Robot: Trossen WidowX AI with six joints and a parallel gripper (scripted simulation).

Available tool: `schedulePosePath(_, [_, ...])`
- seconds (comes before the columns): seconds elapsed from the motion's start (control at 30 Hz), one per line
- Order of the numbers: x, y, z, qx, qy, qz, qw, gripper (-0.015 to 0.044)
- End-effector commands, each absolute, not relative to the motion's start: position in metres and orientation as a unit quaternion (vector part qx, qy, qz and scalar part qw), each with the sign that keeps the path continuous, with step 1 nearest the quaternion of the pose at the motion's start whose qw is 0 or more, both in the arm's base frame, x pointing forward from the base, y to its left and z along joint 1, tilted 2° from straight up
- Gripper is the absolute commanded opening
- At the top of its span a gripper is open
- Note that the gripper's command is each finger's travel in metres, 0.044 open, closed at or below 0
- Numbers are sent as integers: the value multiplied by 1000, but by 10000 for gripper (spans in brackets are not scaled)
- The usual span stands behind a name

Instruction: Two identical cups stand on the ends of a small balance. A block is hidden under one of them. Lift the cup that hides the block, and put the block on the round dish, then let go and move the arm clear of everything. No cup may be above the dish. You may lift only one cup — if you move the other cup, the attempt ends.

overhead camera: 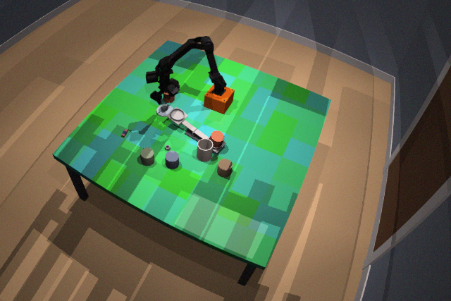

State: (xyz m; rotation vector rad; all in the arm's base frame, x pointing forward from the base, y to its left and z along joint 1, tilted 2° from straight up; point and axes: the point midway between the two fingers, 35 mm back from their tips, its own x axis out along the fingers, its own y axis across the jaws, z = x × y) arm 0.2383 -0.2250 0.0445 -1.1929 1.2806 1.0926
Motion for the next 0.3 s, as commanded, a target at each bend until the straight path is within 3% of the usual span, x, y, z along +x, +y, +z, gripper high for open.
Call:
schedulePosePath(0.0, [238, -222, 75, -500, 532, 449, 514, 440])
schedulePosePath(0.27, [238, -221, 78, -500, 533, 449, 514, 440])
